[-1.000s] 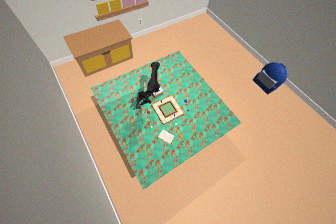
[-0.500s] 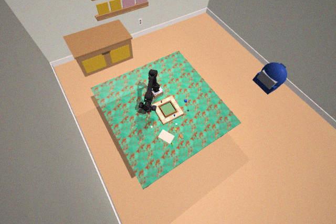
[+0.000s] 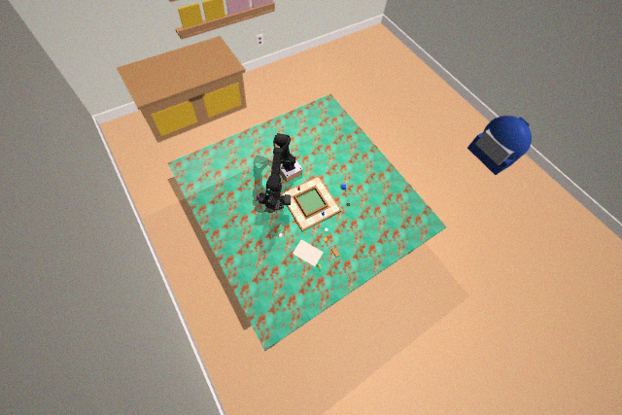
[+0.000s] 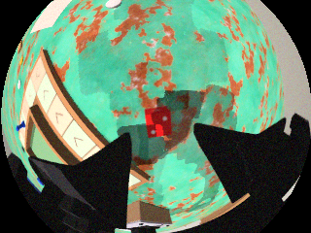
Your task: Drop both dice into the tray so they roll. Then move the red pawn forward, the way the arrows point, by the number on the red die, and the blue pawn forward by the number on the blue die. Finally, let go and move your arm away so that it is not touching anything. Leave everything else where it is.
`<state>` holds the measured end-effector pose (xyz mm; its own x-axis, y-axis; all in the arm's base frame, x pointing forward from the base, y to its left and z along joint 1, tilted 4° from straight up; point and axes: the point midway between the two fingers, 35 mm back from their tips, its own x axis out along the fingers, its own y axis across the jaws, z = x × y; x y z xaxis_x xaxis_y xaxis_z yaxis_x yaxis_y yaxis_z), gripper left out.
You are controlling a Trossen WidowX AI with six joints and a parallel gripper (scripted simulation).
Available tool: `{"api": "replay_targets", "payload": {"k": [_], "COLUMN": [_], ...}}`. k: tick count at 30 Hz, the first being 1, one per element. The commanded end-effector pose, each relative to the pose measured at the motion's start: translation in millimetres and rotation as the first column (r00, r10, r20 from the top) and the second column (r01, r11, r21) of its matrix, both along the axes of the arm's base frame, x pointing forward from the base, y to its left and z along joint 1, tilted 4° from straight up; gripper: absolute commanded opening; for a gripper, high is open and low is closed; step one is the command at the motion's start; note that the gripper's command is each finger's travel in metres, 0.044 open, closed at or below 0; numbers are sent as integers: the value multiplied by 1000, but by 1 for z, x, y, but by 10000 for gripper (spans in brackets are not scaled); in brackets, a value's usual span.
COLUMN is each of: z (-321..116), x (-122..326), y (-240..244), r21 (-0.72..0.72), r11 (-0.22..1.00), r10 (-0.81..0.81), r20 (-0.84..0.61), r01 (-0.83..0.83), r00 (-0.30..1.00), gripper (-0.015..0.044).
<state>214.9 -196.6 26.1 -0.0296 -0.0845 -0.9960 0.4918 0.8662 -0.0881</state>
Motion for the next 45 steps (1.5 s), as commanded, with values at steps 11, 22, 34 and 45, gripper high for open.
{"api": "replay_targets", "payload": {"k": [11,22,34,45], "z": [-22,-37,-37,7], "x": [-1,-2,-2,7], "y": [0,-1,-1,-4], "r21": [9,9,9,8], "r11": [1000,1000,1000,1000], "r10": [5,5,5,5], "r20": [-2,-2,-2,-1], "r01": [-5,-5,-5,-5], "r00": [1000,1000,1000,1000], "gripper": [275,275,78,0]}}
